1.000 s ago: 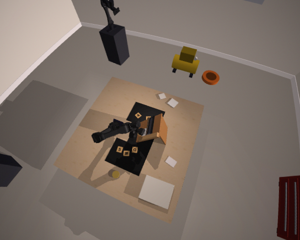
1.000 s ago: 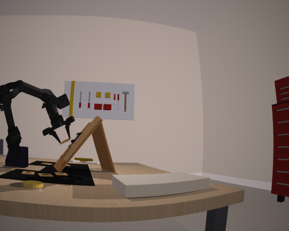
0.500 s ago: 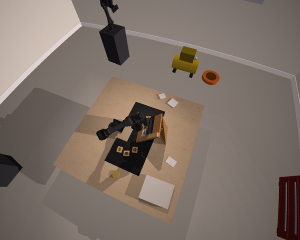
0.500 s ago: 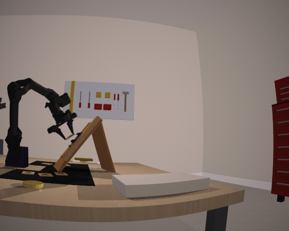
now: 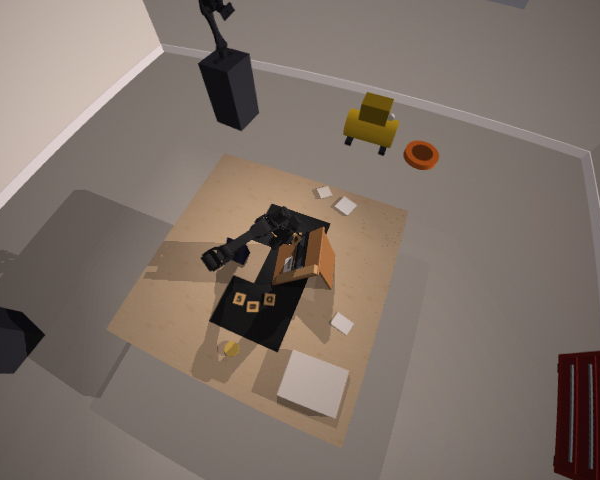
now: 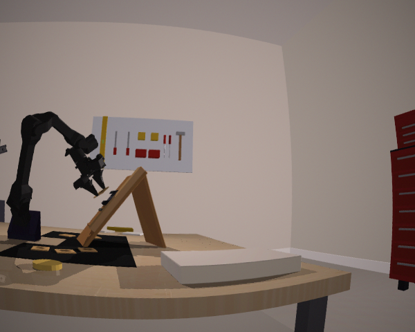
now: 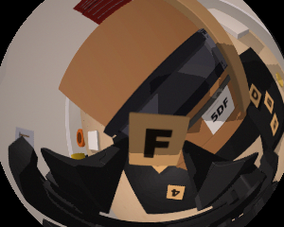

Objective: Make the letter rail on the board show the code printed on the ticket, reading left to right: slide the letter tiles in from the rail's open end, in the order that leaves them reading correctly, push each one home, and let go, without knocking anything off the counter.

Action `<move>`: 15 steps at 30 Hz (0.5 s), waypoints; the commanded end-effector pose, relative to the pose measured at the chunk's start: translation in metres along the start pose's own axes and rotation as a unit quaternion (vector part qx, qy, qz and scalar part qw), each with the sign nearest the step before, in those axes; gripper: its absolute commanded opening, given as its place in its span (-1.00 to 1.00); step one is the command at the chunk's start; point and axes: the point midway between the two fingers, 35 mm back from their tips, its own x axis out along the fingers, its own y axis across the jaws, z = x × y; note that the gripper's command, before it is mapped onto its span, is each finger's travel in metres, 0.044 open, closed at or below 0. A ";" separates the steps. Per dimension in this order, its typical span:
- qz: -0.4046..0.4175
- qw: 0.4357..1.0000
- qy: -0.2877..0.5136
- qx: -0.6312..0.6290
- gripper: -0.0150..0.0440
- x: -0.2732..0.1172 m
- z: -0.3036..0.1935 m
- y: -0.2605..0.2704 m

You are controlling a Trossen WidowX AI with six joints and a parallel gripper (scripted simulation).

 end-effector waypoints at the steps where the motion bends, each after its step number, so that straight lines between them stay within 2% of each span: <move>1: 0.005 0.999 -0.010 -0.053 -0.49 0.000 -0.010 0.012; 15: 0.026 0.958 -0.057 -0.278 -0.49 -0.004 -0.065 0.060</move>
